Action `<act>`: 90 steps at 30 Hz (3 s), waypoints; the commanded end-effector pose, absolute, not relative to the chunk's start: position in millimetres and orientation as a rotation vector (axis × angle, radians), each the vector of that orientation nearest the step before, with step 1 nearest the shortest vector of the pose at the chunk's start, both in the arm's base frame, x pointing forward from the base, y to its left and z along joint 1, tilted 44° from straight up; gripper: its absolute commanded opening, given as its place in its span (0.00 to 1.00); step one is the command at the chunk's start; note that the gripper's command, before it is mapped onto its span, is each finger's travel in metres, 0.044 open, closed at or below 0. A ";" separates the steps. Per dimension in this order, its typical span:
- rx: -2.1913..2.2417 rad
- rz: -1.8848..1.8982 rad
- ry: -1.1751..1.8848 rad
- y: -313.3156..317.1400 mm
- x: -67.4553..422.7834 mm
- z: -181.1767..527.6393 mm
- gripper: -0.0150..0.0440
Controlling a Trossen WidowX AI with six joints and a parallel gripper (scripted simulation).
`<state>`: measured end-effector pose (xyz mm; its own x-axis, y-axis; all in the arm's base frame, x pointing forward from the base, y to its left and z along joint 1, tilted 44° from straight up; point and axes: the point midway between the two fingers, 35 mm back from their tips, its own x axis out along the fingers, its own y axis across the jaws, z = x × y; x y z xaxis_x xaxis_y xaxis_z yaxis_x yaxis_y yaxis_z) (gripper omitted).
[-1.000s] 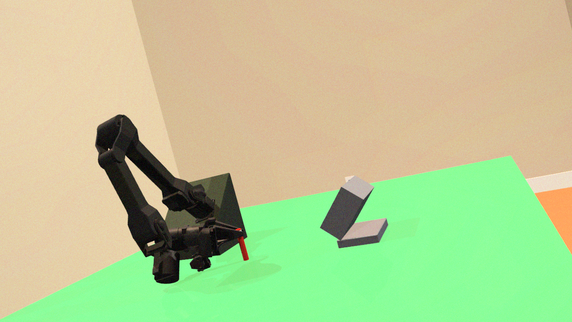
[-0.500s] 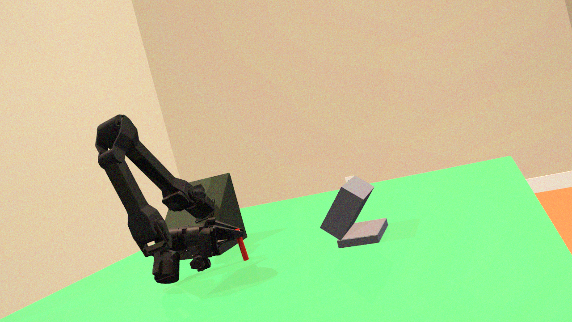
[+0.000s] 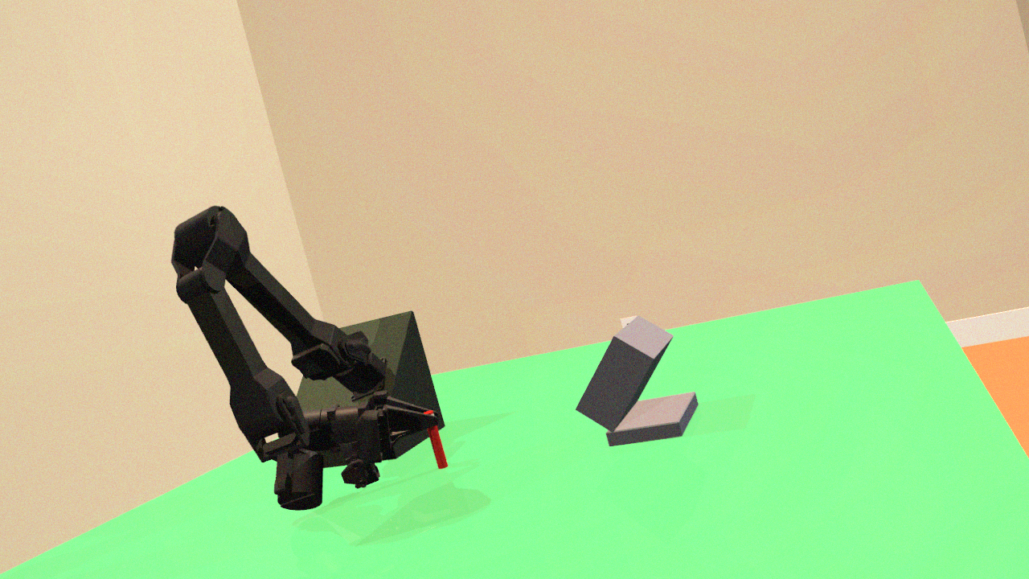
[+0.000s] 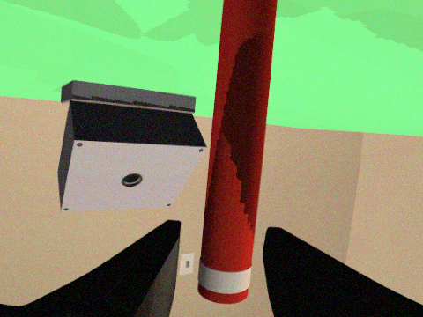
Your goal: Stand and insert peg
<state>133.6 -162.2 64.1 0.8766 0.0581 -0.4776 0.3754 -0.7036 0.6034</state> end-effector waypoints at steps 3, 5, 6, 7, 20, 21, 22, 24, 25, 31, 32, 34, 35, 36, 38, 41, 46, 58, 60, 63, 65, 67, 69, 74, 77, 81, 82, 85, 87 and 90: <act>2.307 -0.558 0.310 -162.2 133.7 64.1 0.47; 2.307 -0.558 0.310 -162.2 133.7 64.1 0.56; 2.307 -0.558 0.310 -162.2 133.7 64.1 0.61; 2.307 -0.558 0.310 -162.2 133.7 64.1 0.65; 2.307 -0.558 0.310 -162.2 133.7 64.1 1.00; 2.307 -0.558 0.310 -162.2 133.7 64.1 1.00; 2.306 -0.559 0.311 -161.8 134.1 65.3 1.00; 2.304 -0.566 0.316 -158.7 137.6 75.1 1.00; 2.302 -0.570 0.319 -155.8 140.3 82.6 1.00; 2.295 -0.585 0.327 -128.8 153.5 125.5 1.00; 2.294 -0.585 0.326 -122.9 155.1 132.1 1.00; 2.294 -0.584 0.324 -110.0 157.4 144.5 1.00; 2.295 -0.582 0.323 -103.1 158.2 150.4 1.00; 2.296 -0.579 0.321 -96.0 158.7 155.9 1.00; 2.298 -0.572 0.317 -80.8 158.7 166.2 1.00; 2.304 -0.556 0.309 -58.3 156.7 178.3 1.00; 2.308 -0.557 0.310 -53.1 155.9 180.1 1.00; 2.397 -0.987 0.445 -56.4 150.8 144.9 1.00; 2.397 -1.072 0.460 -57.0 149.2 139.1 1.00; 2.385 -1.200 0.474 -58.2 146.5 130.9 1.00; 2.369 -1.285 0.478 -59.2 144.7 125.8 1.00; 2.347 -1.373 0.477 -60.5 142.6 120.8 1.00; 2.318 -1.458 0.471 -61.9 140.6 116.2 1.00; 2.223 -1.658 0.432 -66.5 135.9 106.5 1.00; 2.153 -1.756 0.398 -69.8 134.0 102.4 1.00; 2.052 -1.860 0.340 -74.7 132.7 98.4 1.00; 2.026 -1.883 0.324 -76.0 132.6 97.7 1.00; 1.945 -1.941 0.268 -80.0 132.8 96.1 1.00; 1.888 -1.978 0.222 -82.9 133.0 95.6 1.00; 1.802 -2.018 0.145 -87.4 134.4 95.7 1.00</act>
